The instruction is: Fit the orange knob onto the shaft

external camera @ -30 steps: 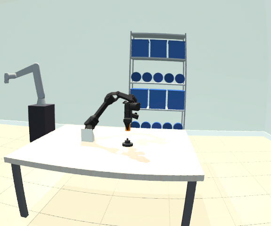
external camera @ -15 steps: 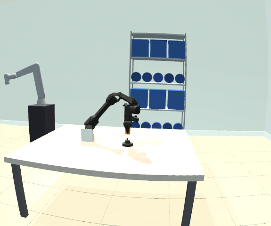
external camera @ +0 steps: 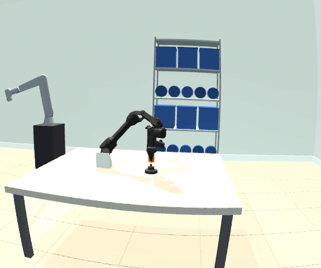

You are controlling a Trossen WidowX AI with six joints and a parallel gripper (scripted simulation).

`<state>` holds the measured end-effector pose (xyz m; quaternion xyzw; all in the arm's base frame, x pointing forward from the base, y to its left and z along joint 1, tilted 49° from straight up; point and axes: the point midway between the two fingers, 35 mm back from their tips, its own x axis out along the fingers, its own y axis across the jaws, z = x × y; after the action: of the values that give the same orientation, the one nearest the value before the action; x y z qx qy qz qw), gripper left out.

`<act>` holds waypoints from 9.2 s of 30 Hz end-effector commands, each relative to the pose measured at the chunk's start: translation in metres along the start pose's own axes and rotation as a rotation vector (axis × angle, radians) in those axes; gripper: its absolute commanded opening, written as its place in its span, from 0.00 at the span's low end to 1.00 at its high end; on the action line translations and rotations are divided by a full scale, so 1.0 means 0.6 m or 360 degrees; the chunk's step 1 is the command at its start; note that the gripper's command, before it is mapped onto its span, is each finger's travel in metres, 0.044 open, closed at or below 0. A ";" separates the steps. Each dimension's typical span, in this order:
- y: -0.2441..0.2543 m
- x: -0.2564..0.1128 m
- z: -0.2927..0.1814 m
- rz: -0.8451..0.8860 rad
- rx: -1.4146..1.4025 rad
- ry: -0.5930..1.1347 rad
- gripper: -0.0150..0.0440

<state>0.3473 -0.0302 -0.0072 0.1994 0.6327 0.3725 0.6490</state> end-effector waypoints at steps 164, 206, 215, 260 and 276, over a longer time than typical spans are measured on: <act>0.000 0.016 -0.003 0.0007 -0.0669 -0.0002 0.25; 0.000 0.018 0.002 0.0007 -0.0669 -0.0002 0.25; 0.002 0.020 0.000 0.0007 -0.0669 -0.0002 0.25; -0.003 0.014 -0.002 0.0006 -0.1002 -0.0003 0.25; 0.003 0.012 -0.001 0.0006 -0.1335 -0.0003 0.25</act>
<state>0.3451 -0.0223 -0.0120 -0.0735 0.4308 0.5974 0.6724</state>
